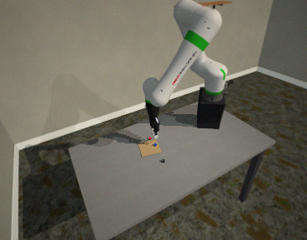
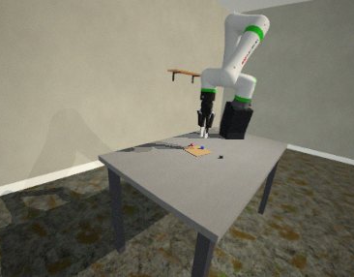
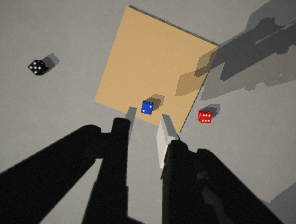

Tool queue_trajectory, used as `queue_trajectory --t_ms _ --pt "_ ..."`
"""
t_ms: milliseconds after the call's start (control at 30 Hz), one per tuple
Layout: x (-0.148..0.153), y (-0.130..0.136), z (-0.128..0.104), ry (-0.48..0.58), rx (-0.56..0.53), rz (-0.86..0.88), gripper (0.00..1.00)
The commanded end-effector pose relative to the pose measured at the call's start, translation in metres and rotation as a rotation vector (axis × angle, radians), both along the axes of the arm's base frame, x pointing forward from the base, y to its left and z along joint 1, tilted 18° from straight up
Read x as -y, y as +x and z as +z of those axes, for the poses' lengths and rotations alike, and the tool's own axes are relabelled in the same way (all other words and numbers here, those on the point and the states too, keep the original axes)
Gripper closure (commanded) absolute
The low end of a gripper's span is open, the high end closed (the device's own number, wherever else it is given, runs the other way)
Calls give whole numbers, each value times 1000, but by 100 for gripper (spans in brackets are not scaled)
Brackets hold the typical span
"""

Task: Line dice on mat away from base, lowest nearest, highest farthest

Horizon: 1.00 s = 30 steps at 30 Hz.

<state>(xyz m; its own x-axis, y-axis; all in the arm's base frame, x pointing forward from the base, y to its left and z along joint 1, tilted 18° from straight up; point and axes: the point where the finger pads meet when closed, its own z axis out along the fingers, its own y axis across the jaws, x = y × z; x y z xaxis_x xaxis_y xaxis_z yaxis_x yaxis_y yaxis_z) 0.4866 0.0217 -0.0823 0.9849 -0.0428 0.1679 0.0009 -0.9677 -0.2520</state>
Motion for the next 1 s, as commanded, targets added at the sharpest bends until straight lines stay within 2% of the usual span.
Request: queue_trajectory --t_ms 0,200,233,967 --pt "2 -1 8 0 0 0 81" --pt "3 -2 10 0 0 0 81" --pt "3 -2 10 0 0 0 0" --pt "-1 0 11 2 -4 -16 0"
